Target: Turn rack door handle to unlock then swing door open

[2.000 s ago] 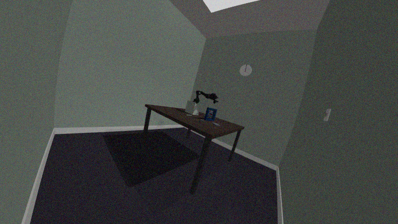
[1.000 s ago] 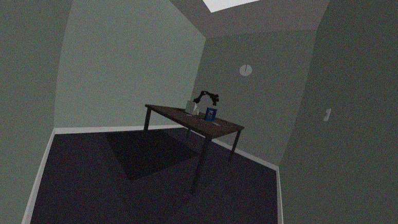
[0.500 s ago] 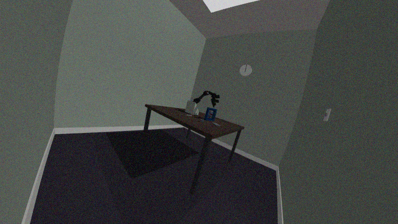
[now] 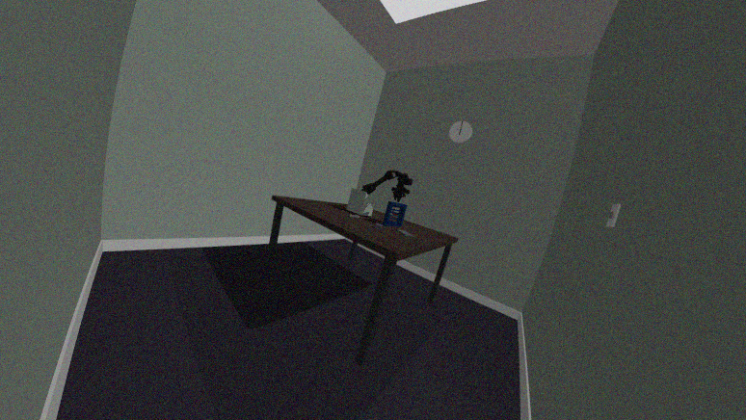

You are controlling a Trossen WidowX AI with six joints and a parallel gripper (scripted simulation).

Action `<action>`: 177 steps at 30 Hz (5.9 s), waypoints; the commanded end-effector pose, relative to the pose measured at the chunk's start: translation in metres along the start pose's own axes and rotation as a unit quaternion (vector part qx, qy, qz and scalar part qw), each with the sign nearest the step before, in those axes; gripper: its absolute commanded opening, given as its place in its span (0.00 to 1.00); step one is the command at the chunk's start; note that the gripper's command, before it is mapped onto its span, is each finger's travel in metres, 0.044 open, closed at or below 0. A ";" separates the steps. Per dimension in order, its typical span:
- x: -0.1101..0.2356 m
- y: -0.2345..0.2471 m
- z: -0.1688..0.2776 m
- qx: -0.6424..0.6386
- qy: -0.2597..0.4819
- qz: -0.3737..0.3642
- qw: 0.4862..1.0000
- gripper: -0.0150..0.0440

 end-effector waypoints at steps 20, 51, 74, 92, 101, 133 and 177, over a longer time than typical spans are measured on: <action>-0.013 -0.016 -0.007 -0.098 0.082 -0.082 0.988 0.73; -0.062 -0.007 0.001 -0.098 0.082 -0.083 0.988 0.73; -0.070 -0.005 0.003 -0.098 0.082 -0.083 0.988 0.32; -0.070 -0.005 0.003 0.133 0.061 -0.100 0.984 0.27; -0.070 -0.005 0.003 0.346 0.037 -0.111 0.931 0.27; -0.070 -0.005 0.003 0.753 -0.021 -0.115 0.647 0.45; -0.070 -0.005 0.003 -0.018 0.075 -0.090 0.993 0.73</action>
Point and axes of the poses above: the point midway between the two fingers, 35 mm back from their tips, its own x axis back along the fingers, its own y axis across the jaws, z = x × y, the point moved 6 cm from there along x, back along the fingers, and after that the axes turned 7 degrees about -x, right-handed, at the moved point
